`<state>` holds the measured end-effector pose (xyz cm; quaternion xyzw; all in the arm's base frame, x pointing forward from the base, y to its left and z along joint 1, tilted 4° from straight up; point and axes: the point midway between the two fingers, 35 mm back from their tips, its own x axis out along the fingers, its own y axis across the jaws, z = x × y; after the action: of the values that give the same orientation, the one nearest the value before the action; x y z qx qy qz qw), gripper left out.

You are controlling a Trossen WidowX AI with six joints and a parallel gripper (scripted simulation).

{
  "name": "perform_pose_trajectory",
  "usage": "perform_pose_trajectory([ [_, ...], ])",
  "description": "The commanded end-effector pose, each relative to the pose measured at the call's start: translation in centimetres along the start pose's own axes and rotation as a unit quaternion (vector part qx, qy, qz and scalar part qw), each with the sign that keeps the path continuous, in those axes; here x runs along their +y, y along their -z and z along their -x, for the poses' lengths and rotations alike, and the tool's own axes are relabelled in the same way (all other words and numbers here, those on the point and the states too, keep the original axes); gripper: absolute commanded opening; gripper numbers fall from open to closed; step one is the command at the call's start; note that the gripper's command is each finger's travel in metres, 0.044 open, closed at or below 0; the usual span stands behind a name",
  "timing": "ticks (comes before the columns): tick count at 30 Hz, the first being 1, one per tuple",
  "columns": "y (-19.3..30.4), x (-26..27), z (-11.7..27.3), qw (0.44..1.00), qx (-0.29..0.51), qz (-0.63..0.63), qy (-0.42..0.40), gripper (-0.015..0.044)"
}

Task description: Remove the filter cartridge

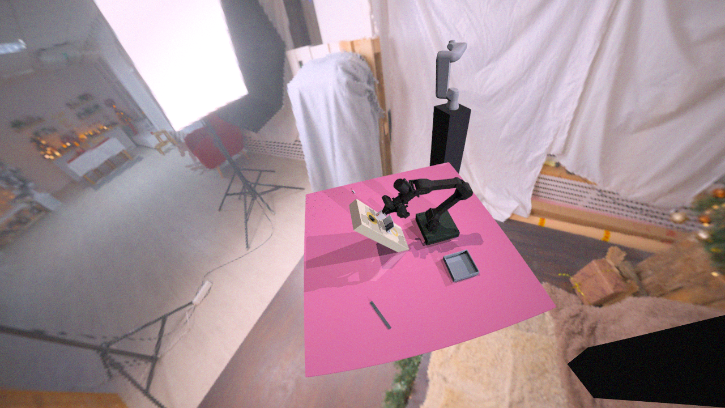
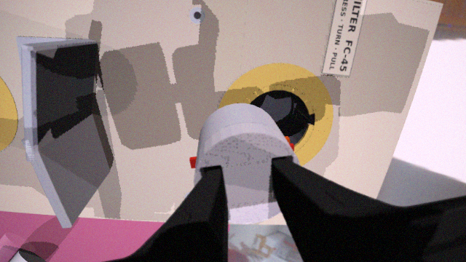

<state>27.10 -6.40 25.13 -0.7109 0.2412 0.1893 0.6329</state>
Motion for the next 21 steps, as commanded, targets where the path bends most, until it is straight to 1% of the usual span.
perform_pose_trajectory([
  [1, -0.3, 0.9, 0.0, 1.0, 0.0, 0.004, 0.006, 0.0],
  [14, -1.2, 4.9, -0.7, 1.0, -0.001, 0.004, 0.005, 0.0],
  [18, -1.0, 4.4, -0.7, 1.0, 0.0, 0.0, -0.001, 0.0105],
  [21, -1.0, 4.4, -0.7, 1.0, 0.0, 0.0, -0.001, 0.011],
])
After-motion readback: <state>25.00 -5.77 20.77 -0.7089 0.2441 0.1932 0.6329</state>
